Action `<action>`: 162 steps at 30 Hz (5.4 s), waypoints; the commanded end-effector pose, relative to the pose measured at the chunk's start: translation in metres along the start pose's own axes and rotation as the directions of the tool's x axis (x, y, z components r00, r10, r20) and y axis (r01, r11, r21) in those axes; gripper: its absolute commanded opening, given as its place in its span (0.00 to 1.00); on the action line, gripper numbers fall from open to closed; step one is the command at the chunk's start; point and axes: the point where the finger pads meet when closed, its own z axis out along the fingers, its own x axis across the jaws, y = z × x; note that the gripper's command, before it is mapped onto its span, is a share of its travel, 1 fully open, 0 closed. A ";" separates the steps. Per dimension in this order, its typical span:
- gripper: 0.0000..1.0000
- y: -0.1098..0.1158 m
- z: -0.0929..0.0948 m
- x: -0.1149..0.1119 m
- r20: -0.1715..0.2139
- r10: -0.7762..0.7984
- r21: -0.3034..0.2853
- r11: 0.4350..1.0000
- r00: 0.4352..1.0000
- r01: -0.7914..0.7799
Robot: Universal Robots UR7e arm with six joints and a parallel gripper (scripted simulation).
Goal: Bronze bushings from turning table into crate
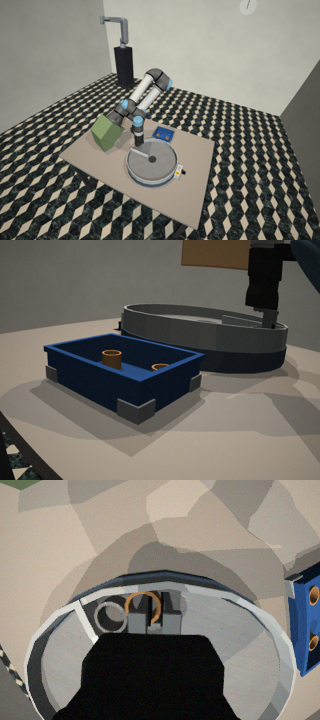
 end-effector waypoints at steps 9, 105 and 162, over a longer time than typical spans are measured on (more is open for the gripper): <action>0.00 0.000 0.000 0.000 0.000 0.000 -0.001 1.000 1.000 0.000; 0.00 0.000 -0.030 0.003 0.003 -0.001 -0.001 1.000 1.000 0.001; 0.00 0.001 -0.086 0.003 0.003 -0.002 -0.001 1.000 1.000 0.002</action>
